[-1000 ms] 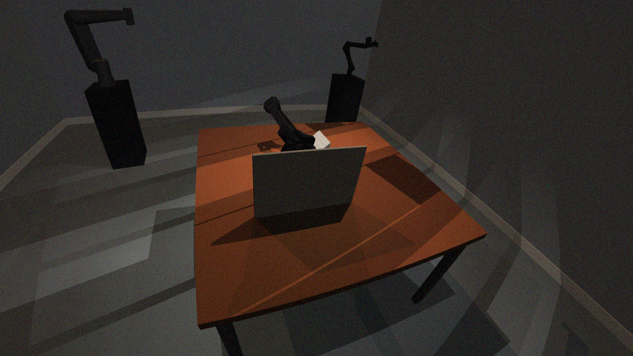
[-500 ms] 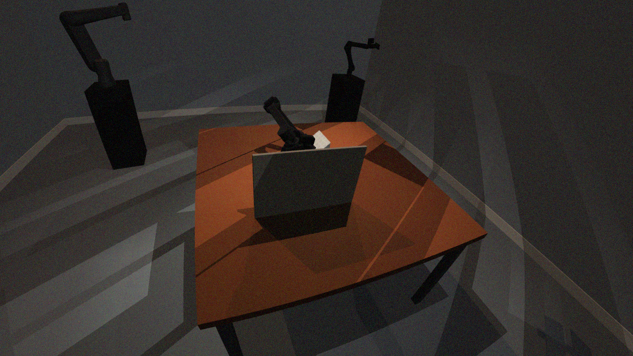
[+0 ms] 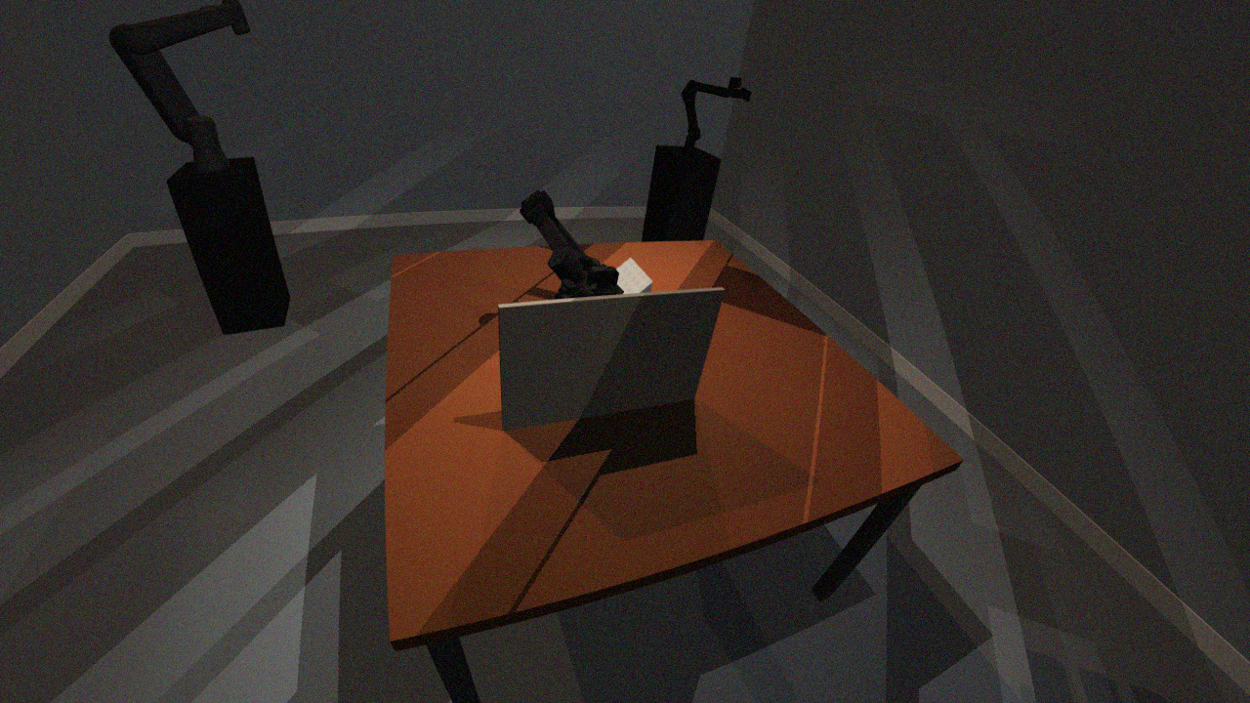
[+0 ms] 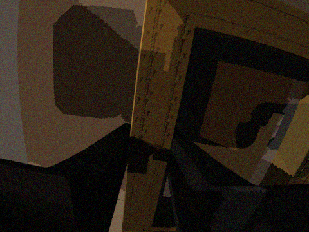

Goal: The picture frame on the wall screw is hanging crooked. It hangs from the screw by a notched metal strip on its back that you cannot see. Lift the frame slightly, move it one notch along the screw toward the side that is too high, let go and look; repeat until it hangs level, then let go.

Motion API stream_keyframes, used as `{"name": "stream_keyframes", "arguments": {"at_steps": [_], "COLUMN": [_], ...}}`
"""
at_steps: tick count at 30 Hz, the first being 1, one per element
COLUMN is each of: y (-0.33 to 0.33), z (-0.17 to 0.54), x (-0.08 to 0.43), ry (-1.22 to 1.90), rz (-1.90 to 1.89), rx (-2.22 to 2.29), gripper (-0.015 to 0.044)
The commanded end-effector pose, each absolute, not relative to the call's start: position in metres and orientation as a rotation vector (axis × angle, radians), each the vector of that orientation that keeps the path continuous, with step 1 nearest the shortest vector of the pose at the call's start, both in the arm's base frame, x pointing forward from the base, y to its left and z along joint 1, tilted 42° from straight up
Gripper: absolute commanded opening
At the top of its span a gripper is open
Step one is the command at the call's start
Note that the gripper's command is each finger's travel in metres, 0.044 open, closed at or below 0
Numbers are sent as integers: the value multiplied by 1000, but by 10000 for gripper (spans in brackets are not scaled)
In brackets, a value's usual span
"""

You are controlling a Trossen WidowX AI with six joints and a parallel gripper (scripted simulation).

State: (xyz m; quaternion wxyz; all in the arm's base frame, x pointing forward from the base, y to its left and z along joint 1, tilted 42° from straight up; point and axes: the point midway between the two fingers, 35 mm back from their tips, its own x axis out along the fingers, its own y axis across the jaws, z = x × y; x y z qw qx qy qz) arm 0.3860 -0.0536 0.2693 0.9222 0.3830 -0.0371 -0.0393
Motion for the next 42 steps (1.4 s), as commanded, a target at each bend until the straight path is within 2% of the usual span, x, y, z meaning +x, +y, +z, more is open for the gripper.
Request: {"name": "stream_keyframes", "arguments": {"at_steps": [1,11,21,26,36,42], "y": [-54,-54,-54,-54,-47,-46], "z": [269,269,269,271,264,262], "x": [386,386,386,380,292,287], "ry": [-77,-79,-79,-78,-67,-66], "rz": [-79,-78,-79,-79,-82,-82], "rx": [821,869,846,837,693,683], "gripper": [0,0,260,260,260,260]}}
